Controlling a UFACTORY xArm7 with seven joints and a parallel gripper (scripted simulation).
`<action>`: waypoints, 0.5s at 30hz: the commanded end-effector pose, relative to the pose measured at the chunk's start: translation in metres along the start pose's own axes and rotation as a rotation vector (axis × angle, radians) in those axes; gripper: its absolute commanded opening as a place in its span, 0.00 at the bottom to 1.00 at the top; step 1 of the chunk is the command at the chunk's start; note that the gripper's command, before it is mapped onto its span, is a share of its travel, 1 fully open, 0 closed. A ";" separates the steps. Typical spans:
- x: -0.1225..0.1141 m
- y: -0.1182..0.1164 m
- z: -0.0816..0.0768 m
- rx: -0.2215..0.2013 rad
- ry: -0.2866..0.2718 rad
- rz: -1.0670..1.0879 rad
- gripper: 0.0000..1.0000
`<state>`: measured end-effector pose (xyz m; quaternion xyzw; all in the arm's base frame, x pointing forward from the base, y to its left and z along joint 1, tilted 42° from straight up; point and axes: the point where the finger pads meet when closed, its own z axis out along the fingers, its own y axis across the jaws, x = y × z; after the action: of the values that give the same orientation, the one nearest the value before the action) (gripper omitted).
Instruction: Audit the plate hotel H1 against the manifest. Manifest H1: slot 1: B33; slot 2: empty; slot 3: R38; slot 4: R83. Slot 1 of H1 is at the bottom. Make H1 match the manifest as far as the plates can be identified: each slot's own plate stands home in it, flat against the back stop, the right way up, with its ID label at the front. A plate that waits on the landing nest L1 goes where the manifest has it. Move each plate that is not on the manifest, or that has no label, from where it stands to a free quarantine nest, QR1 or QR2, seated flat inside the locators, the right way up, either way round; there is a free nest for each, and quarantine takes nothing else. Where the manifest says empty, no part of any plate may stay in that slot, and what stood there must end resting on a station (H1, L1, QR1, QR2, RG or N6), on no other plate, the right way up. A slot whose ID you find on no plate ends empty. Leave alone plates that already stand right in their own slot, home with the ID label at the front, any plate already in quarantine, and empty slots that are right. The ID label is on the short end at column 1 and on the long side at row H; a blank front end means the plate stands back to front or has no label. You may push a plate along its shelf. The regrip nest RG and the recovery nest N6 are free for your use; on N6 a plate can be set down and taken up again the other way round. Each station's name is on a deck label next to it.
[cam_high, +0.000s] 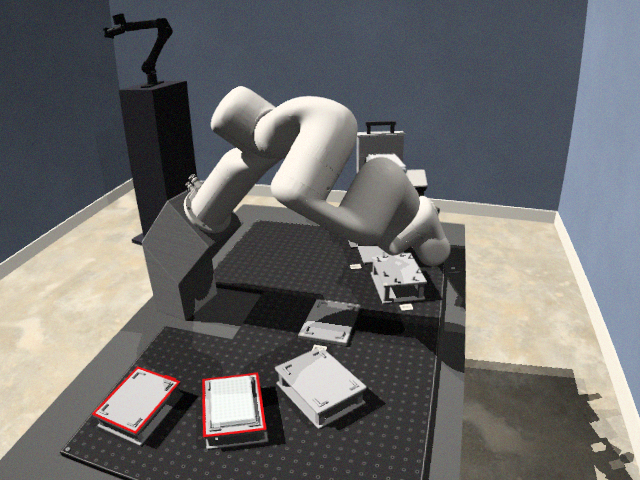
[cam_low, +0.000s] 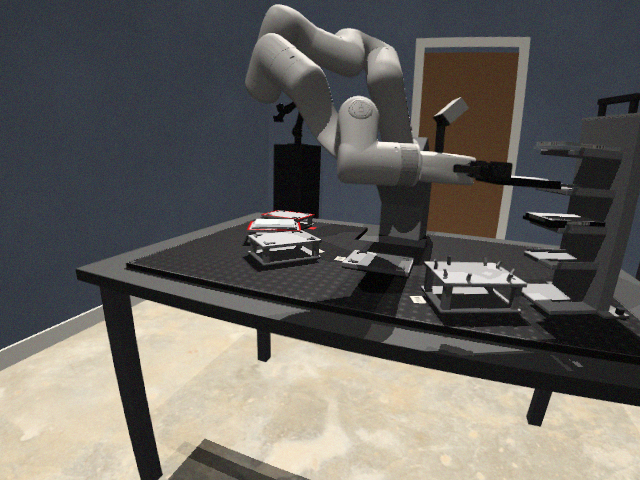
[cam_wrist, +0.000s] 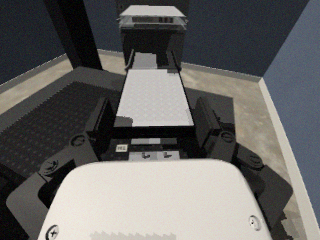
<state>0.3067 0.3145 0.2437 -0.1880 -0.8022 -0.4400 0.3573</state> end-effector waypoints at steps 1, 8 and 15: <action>0.001 0.000 -0.006 0.001 0.000 -0.002 0.00; 0.001 0.000 -0.018 0.001 0.000 -0.002 0.00; 0.001 0.000 -0.026 0.001 0.000 -0.002 0.00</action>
<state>0.3164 0.2951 0.2519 -0.1883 -0.8021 -0.4402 0.3570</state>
